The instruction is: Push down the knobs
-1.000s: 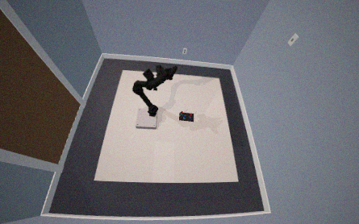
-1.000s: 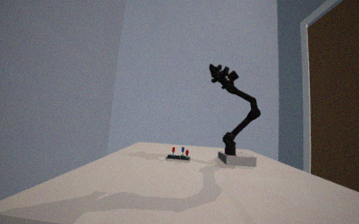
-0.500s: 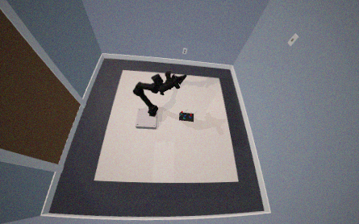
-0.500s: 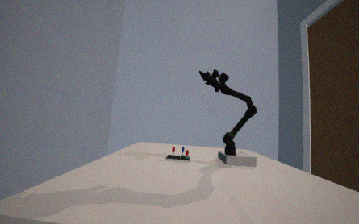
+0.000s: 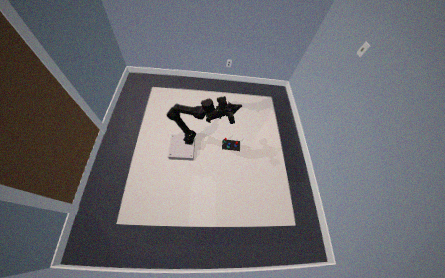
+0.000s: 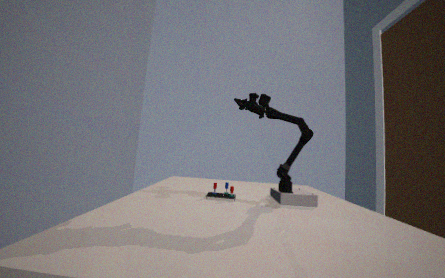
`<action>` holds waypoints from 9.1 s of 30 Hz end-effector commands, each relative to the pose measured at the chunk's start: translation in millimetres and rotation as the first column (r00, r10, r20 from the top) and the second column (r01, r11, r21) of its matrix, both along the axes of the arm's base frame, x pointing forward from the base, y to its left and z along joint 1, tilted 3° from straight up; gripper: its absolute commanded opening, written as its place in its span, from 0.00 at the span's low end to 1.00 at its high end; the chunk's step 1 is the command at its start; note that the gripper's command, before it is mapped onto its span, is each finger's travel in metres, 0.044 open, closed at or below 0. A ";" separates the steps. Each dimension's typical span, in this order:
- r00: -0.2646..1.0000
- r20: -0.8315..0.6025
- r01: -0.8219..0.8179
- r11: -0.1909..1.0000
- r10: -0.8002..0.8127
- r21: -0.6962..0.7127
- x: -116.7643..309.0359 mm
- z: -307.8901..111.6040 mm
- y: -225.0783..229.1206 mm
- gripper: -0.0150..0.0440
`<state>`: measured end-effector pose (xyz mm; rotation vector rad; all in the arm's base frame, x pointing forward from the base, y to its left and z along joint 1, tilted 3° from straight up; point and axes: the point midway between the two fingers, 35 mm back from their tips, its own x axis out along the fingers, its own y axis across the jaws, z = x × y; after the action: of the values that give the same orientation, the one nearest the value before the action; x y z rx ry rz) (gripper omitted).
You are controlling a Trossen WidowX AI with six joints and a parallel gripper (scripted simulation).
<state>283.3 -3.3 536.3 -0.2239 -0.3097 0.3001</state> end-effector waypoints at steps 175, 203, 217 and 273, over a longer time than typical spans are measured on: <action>-0.349 -0.930 0.898 0.322 0.112 -0.299 26.1 -480.8 55.7 0.25; -0.350 -0.930 0.898 0.322 0.112 -0.299 26.3 -484.8 55.5 0.25; -0.350 -0.930 0.898 0.322 0.112 -0.299 26.3 -486.8 55.4 0.25; -0.350 -0.930 0.898 0.322 0.112 -0.299 26.6 -493.0 55.2 0.25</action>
<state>307.9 52.8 52.3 0.7874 1.3556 -0.8029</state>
